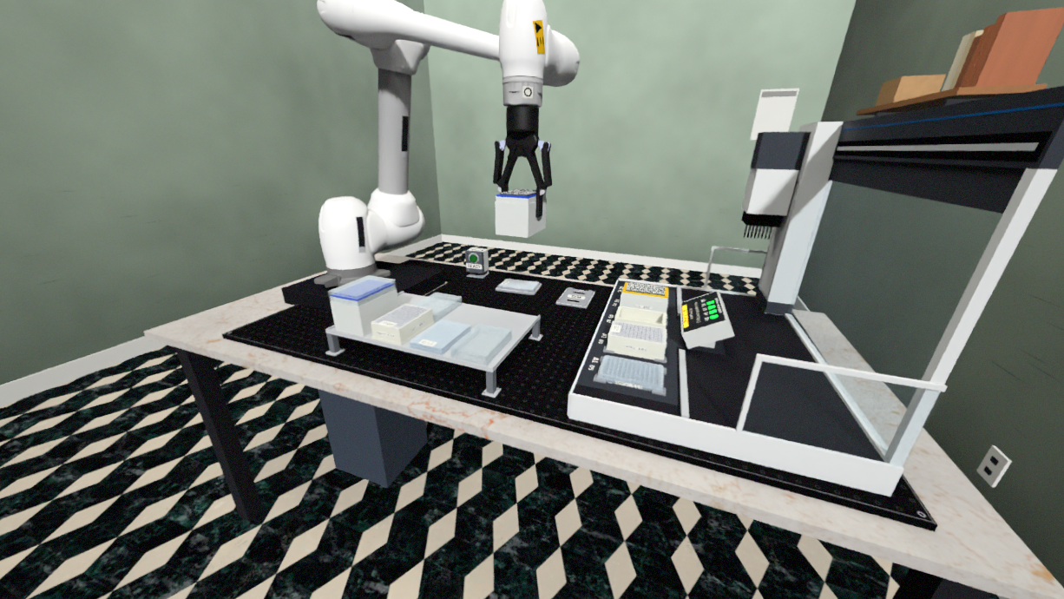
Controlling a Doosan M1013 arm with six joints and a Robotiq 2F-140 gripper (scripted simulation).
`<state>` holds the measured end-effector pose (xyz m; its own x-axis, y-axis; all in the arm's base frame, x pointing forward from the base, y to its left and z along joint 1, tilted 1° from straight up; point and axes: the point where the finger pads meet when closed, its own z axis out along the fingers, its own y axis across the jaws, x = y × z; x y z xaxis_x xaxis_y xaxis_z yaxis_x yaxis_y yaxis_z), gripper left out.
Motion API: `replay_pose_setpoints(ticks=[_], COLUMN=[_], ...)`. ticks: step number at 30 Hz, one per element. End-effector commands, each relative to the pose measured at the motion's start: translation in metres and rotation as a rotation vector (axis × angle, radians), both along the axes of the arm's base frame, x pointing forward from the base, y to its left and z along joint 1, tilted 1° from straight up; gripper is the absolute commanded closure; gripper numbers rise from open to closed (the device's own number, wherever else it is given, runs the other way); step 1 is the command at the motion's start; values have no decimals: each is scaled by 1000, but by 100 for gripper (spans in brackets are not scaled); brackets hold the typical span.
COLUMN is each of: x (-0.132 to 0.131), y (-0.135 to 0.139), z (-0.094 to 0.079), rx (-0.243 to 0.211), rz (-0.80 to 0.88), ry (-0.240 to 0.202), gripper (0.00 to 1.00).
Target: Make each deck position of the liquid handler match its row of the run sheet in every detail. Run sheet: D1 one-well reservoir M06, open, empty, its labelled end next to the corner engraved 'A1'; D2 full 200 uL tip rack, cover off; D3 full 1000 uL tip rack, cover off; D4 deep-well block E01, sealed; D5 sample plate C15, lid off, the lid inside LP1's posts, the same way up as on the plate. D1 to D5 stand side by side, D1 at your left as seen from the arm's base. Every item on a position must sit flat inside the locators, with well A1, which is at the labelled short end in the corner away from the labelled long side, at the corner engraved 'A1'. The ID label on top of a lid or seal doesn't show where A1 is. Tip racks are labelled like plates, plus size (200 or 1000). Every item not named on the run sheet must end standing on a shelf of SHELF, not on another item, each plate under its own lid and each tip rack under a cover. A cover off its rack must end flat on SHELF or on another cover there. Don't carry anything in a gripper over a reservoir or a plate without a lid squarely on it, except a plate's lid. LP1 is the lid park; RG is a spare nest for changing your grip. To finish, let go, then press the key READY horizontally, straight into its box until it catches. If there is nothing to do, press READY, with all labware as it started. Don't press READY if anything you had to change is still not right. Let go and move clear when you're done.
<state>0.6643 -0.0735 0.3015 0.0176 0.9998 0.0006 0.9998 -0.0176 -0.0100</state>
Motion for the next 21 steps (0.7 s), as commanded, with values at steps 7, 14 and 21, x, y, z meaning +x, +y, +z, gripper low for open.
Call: replay_pose_setpoints(ticks=[7, 14, 21], x=[0, 0, -1], y=[-37, -72, -93], z=[1, 1, 1], rx=[0, 0, 0], rz=[0, 0, 0], ry=[-1, -1, -1], gripper=[90, 90, 90])
